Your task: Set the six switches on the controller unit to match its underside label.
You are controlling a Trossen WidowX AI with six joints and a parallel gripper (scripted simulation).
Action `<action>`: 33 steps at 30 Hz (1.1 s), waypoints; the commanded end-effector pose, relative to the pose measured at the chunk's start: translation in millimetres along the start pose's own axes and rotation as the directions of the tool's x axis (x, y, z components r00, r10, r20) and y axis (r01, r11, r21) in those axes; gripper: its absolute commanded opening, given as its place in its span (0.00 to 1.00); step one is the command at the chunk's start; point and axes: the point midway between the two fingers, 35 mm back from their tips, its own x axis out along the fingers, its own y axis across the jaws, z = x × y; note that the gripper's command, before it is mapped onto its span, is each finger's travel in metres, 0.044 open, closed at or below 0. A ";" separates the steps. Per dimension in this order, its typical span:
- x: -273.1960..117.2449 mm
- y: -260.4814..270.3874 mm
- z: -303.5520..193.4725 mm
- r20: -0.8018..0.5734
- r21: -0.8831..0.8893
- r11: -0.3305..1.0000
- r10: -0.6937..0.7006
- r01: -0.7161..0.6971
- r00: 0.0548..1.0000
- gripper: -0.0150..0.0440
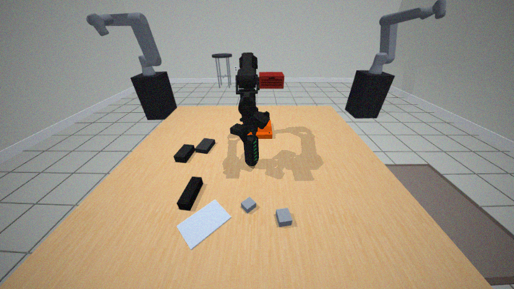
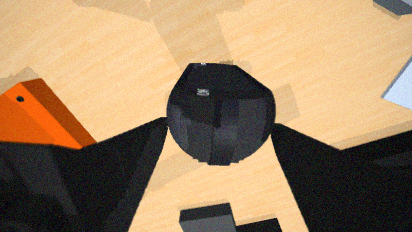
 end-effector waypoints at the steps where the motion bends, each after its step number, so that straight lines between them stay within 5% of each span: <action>1: 4.8 2.5 -8.4 -0.017 -0.002 1.000 0.010 -0.010 1.000 0.83; 33: 7.5 2.3 -40.2 -0.020 -0.002 1.000 0.010 -0.010 1.000 0.83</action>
